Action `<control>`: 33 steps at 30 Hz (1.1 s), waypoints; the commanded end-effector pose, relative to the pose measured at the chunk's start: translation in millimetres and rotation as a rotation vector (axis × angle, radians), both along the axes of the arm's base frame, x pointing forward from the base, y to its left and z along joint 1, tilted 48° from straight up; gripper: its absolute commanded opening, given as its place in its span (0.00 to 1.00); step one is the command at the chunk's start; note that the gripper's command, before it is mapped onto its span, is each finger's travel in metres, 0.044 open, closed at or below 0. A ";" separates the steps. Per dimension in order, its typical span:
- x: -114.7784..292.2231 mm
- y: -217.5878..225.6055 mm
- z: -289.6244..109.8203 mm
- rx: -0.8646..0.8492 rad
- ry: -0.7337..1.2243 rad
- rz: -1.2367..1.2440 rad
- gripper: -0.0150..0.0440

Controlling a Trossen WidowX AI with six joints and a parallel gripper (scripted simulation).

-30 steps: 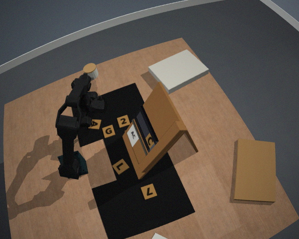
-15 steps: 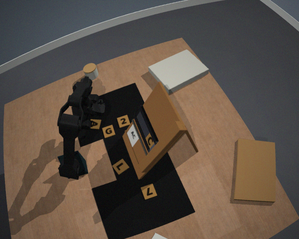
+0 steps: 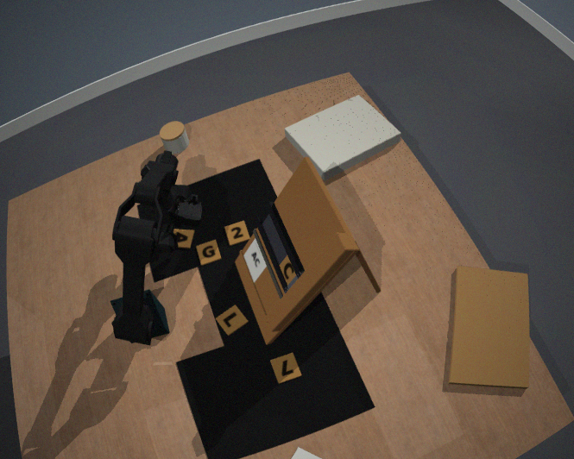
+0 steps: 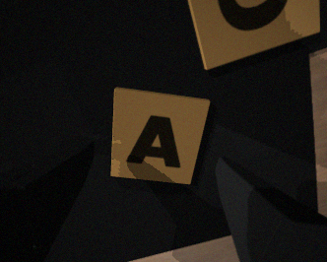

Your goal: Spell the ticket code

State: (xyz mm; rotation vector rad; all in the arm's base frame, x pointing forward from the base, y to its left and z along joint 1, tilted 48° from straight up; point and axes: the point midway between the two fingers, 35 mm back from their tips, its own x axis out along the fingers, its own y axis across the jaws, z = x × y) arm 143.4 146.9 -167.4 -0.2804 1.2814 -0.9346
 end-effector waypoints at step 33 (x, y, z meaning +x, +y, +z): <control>0.7 -14.6 -13.7 -0.002 -0.002 0.006 0.76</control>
